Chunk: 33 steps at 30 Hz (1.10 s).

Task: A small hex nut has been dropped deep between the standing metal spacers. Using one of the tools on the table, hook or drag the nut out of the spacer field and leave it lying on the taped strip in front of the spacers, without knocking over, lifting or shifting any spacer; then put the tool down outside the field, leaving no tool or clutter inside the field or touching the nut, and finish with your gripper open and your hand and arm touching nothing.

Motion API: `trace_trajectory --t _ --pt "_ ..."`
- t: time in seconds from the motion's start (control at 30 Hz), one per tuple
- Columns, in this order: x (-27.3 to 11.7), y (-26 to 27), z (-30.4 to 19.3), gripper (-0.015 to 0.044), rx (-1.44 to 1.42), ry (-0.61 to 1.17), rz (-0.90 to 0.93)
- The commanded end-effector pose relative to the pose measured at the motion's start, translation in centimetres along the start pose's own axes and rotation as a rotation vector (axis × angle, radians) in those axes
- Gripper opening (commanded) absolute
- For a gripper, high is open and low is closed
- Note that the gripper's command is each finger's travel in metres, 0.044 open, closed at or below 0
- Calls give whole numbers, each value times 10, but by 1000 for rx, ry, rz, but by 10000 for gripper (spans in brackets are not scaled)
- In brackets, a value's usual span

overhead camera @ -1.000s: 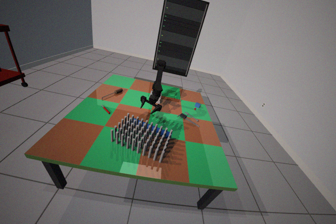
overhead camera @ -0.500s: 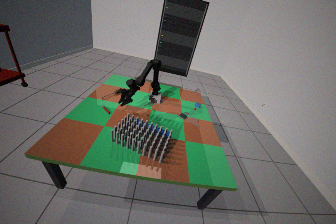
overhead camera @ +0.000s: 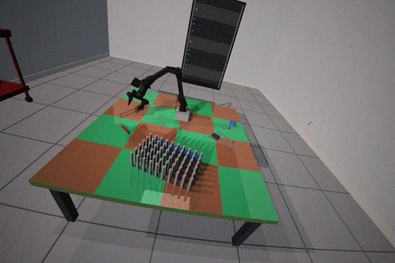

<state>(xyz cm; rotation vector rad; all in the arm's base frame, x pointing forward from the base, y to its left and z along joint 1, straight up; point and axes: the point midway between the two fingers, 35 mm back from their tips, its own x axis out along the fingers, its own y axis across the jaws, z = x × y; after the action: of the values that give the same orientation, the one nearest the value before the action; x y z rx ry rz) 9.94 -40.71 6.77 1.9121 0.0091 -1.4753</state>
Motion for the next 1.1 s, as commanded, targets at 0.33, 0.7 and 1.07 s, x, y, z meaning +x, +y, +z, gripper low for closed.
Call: trace_trajectory --t 0.33,0.7,1.07 --pt "-95 -70 139 440 1170 106 -53" --pt "-40 -91 141 440 1171 107 -53" --pt "-38 -92 141 440 1171 107 -53"
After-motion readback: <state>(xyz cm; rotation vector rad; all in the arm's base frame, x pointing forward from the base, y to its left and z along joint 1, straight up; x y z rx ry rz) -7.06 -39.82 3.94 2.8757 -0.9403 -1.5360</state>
